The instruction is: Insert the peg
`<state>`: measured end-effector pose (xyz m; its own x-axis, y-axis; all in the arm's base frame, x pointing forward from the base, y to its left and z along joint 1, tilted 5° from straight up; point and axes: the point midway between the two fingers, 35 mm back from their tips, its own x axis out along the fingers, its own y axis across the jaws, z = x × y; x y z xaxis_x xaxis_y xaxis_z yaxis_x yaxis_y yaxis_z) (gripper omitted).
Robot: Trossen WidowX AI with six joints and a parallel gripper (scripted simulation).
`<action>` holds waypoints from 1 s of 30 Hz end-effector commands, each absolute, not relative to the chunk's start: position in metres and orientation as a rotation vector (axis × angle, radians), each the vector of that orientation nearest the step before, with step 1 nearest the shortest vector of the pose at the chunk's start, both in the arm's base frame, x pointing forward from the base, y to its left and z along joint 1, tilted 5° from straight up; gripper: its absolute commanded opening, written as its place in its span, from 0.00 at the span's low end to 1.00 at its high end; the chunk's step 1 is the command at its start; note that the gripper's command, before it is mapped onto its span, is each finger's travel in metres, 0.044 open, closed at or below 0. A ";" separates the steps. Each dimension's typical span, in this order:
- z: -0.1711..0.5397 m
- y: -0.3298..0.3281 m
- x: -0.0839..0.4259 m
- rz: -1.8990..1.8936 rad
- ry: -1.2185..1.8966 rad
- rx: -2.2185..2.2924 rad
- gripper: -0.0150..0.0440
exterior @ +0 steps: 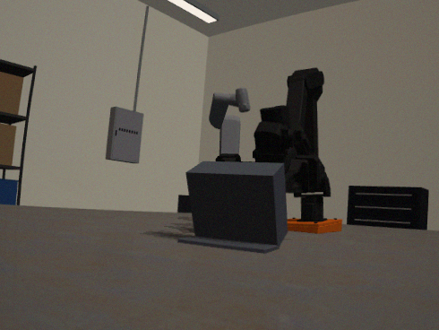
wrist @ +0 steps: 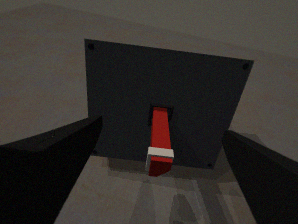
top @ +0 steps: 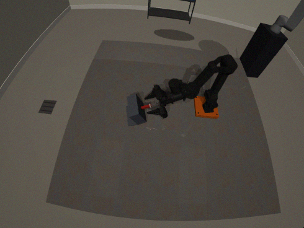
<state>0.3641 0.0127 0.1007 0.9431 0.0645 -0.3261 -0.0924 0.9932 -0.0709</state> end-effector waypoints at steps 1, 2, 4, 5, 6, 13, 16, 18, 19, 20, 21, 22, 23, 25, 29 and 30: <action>0.104 0.013 0.361 0.081 0.327 -0.086 1.00; 0.104 0.013 0.360 0.081 0.328 -0.085 1.00; 0.105 0.012 0.359 0.081 0.328 -0.085 1.00; 0.105 0.012 0.358 0.081 0.328 -0.085 1.00; 0.106 0.012 0.358 0.081 0.328 -0.085 1.00; 0.109 0.012 0.354 0.081 0.329 -0.085 1.00; 0.110 0.012 0.352 0.080 0.330 -0.085 1.00; 0.111 0.012 0.351 0.080 0.330 -0.085 1.00; 0.111 0.012 0.350 0.080 0.330 -0.085 1.00; 0.111 0.012 0.349 0.080 0.330 -0.085 1.00; 0.112 0.011 0.349 0.080 0.330 -0.085 1.00; 0.112 0.011 0.348 0.080 0.330 -0.085 1.00; 0.112 0.011 0.348 0.080 0.330 -0.085 1.00; 0.113 0.011 0.347 0.080 0.331 -0.085 1.00; 0.115 0.011 0.344 0.080 0.331 -0.085 1.00; 0.115 0.011 0.344 0.080 0.331 -0.085 1.00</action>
<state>0.3463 0.0106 0.1129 0.9419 0.0608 -0.3304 -0.0886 0.9936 -0.0697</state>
